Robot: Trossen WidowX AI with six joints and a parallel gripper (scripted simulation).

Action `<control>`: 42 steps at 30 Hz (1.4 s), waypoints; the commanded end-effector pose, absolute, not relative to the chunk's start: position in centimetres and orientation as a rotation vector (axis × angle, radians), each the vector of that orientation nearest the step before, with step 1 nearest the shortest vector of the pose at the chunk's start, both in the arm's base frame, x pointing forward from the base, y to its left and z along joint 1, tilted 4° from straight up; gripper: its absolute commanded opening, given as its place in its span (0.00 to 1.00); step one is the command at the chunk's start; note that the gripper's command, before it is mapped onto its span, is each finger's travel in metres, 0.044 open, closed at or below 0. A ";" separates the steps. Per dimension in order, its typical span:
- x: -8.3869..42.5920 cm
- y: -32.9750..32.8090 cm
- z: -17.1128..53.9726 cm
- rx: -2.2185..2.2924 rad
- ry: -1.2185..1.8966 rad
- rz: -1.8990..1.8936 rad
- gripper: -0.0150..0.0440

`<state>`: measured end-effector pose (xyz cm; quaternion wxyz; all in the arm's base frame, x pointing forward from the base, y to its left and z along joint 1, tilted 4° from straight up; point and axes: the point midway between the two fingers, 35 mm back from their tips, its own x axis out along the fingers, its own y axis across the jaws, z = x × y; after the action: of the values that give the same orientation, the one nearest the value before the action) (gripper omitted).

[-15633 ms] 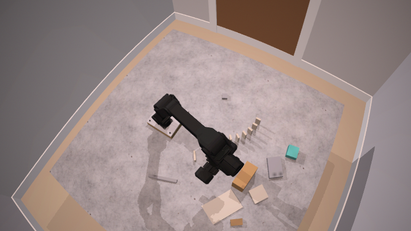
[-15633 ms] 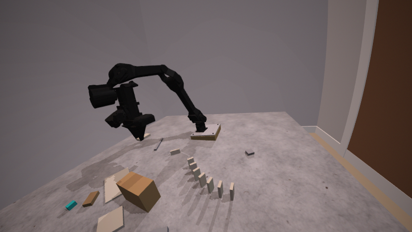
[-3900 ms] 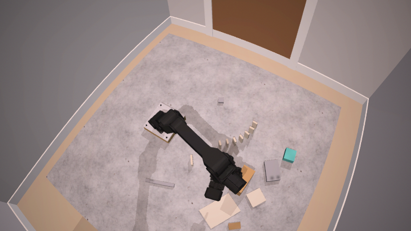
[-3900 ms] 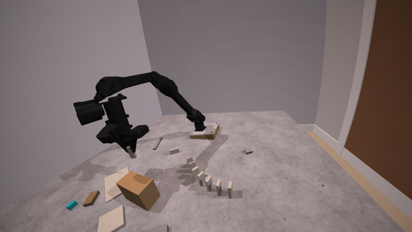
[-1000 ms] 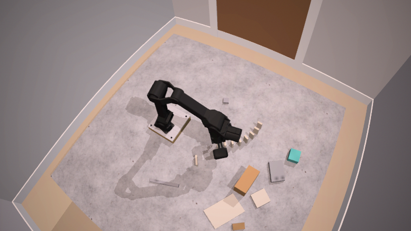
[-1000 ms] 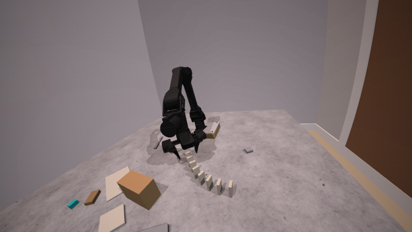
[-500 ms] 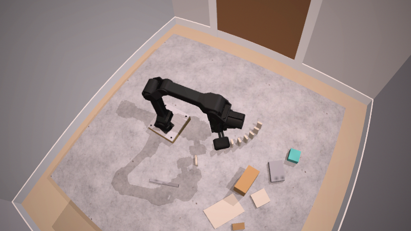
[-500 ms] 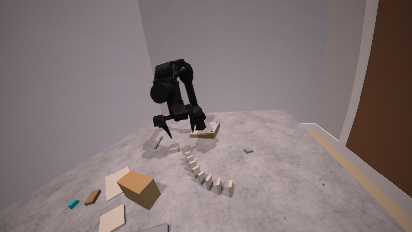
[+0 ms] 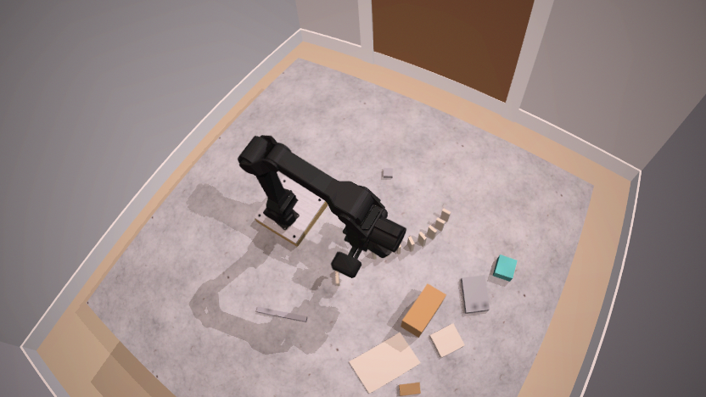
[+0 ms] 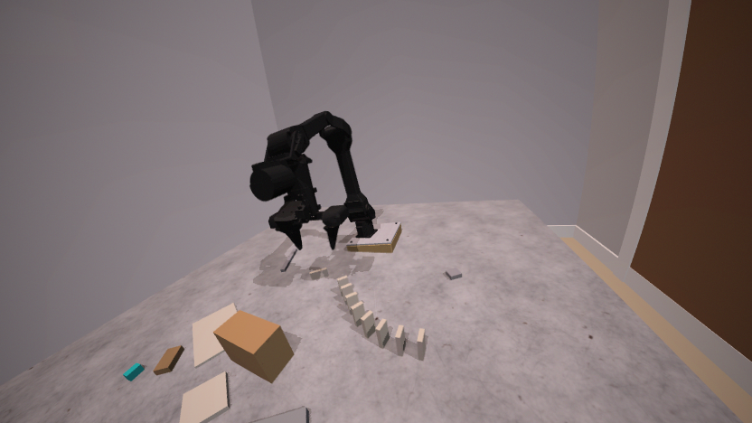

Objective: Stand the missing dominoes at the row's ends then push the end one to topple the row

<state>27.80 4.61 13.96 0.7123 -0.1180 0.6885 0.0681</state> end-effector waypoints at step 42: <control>25.9 -4.2 2.7 0.540 1.416 -0.627 1.00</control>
<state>26.17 -4.14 3.60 0.6867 0.2448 0.6247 -0.2798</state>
